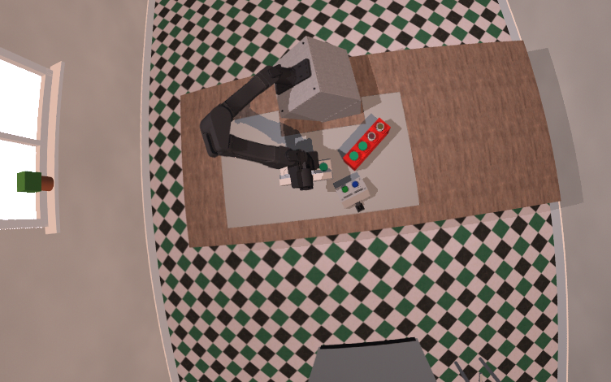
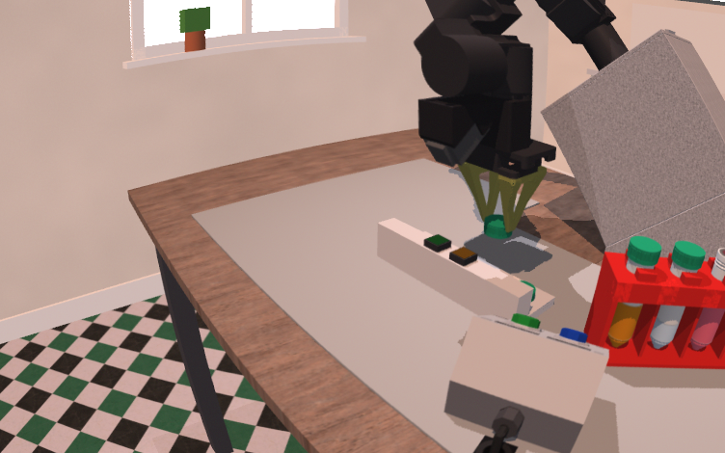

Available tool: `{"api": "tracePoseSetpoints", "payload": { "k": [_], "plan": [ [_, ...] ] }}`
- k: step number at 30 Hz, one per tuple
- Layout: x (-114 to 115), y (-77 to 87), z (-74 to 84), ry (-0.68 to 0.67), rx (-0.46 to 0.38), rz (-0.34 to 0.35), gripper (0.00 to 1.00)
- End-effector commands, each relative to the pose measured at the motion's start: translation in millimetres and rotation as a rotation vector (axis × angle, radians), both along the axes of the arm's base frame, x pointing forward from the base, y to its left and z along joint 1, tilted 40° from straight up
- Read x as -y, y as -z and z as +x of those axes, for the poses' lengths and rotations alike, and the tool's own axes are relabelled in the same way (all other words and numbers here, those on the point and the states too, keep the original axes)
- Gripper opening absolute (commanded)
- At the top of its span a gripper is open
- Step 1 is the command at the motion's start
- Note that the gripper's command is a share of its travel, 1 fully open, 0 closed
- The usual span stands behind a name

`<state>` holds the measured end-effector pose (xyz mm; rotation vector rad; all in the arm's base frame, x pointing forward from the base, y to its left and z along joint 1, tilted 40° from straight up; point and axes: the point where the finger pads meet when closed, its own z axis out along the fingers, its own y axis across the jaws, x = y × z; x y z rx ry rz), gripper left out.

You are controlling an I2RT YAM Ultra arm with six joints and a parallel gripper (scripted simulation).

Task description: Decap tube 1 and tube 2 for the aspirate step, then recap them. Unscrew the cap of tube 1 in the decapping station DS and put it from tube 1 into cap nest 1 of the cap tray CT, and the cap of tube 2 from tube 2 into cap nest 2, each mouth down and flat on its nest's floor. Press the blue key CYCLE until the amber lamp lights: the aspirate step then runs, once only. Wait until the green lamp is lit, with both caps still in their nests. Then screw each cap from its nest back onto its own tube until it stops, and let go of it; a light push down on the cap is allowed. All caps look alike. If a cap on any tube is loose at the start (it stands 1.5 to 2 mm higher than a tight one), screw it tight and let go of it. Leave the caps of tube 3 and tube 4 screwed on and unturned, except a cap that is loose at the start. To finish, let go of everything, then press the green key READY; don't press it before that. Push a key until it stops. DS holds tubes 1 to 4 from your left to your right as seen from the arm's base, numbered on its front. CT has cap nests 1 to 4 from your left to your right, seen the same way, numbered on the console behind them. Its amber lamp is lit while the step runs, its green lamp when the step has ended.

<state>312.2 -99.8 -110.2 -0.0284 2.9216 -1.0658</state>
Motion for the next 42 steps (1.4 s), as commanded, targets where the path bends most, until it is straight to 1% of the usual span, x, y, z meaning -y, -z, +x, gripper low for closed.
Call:
{"api": "tracePoseSetpoints", "payload": {
  "k": [1,8,32,42],
  "plan": [
    [5.1,9.0,12.6,-0.031,0.032,0.001,0.00],
    [26.3,34.2,16.0,-0.031,0.032,0.000,0.00],
    [26.5,34.1,16.3,-0.031,0.032,0.000,0.00],
    [29.9,37.7,16.9,-0.031,0.032,0.000,0.00]
  ]
}}
